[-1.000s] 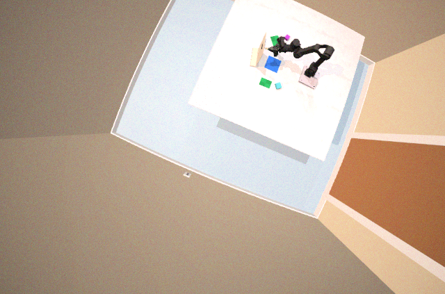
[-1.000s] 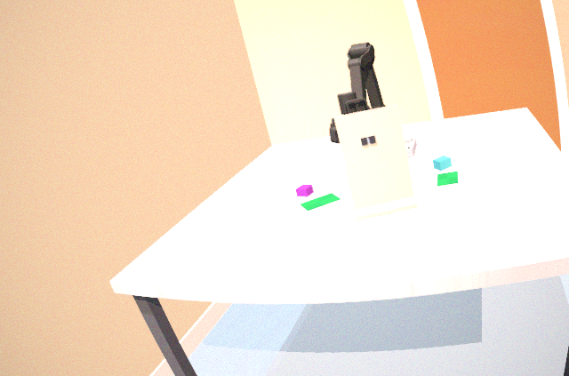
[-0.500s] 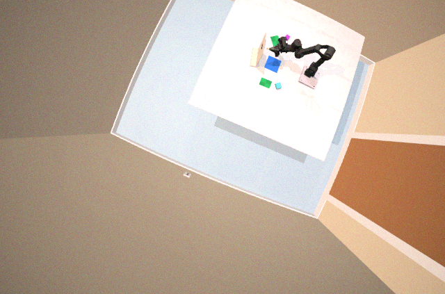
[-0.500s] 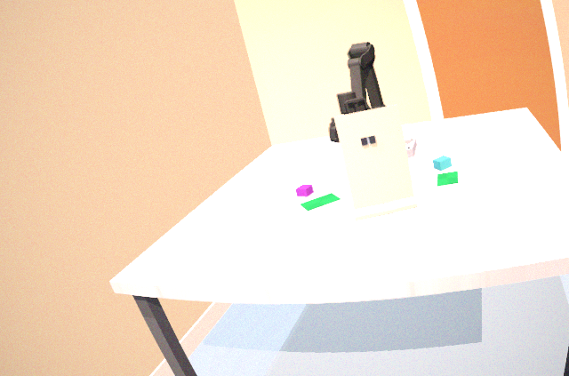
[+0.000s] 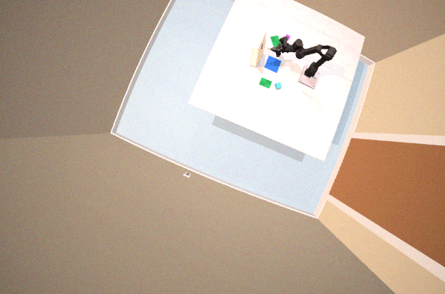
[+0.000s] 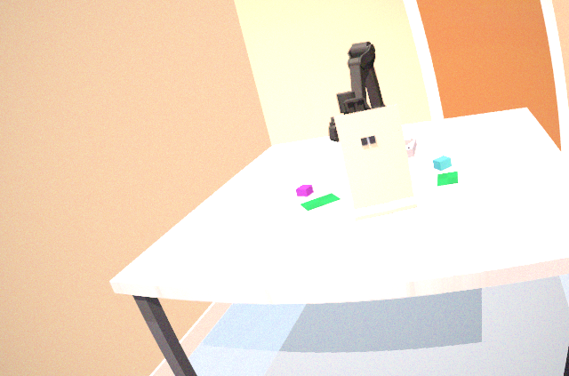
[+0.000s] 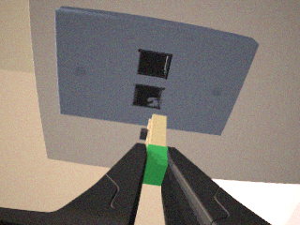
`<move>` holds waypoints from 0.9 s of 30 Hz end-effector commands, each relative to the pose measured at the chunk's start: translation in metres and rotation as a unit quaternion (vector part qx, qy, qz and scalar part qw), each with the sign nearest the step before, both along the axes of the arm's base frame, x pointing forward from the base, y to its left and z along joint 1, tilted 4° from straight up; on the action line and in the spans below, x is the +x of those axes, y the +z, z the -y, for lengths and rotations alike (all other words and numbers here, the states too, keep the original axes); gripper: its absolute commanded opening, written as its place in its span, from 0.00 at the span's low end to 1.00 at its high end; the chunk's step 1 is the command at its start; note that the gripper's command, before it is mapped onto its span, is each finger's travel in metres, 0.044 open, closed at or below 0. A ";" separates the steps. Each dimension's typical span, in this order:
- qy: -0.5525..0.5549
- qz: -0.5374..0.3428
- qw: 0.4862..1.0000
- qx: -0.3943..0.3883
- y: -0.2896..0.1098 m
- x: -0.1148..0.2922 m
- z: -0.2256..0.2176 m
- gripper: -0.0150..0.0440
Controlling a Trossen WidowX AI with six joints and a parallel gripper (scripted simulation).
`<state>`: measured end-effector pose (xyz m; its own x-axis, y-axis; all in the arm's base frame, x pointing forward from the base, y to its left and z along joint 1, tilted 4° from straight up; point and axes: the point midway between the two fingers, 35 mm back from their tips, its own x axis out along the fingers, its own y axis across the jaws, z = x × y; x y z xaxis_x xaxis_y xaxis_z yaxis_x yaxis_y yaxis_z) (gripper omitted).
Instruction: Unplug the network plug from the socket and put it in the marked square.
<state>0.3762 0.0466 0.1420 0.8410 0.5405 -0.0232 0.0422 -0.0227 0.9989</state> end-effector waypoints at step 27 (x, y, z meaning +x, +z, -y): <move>0.000 -0.001 1.000 0.000 0.000 -0.016 0.008 0.25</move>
